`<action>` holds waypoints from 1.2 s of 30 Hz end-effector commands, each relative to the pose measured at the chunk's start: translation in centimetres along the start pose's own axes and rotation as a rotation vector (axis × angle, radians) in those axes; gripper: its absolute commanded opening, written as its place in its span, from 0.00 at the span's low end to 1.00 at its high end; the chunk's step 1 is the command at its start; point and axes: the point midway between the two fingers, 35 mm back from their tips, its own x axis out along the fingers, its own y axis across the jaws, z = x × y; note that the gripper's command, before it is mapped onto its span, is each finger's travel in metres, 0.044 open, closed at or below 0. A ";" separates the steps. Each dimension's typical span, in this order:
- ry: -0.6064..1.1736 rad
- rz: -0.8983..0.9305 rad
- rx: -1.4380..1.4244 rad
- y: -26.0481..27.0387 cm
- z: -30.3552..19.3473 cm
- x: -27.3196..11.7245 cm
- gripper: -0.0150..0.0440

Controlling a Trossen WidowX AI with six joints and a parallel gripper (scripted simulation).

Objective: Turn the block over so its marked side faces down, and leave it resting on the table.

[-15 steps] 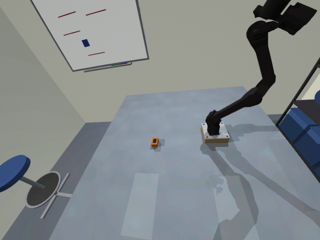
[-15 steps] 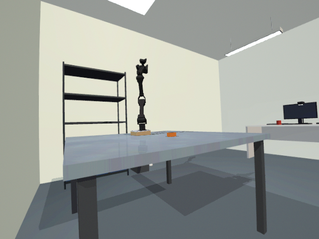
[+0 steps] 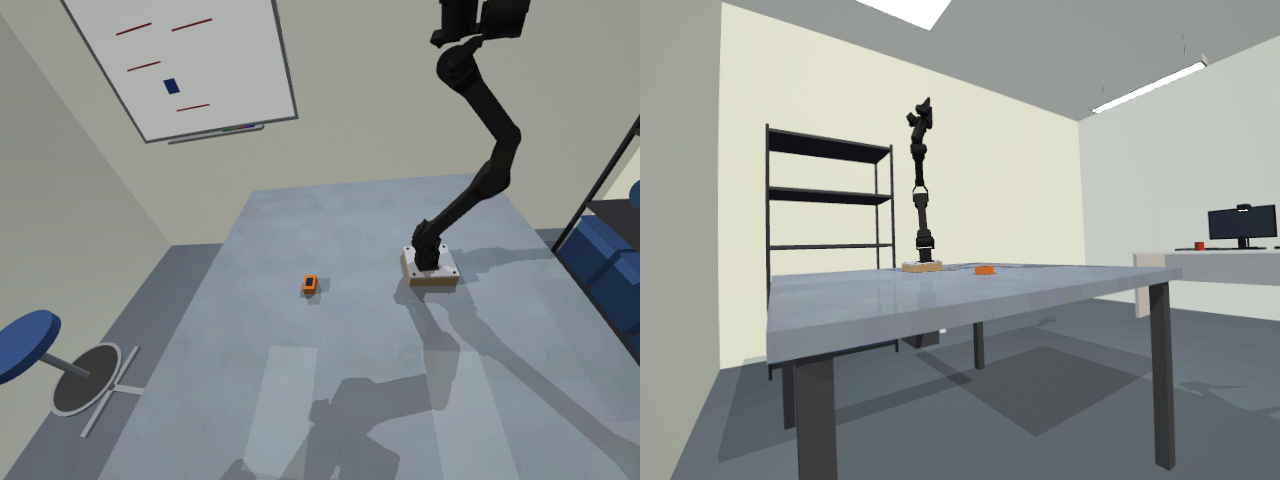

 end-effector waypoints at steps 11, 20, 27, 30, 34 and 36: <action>0.109 -0.440 0.181 -18.1 -7.6 -2.8 1.00; 0.255 -0.678 0.211 -26.2 -15.2 -6.6 1.00; 0.460 -0.919 0.218 -32.3 -22.7 -12.2 1.00; 0.576 -1.021 0.219 -34.3 -26.2 -15.4 1.00; 0.748 -1.142 0.217 -36.1 -30.8 -20.0 1.00; 0.845 -1.198 0.216 -36.6 -33.1 -22.5 1.00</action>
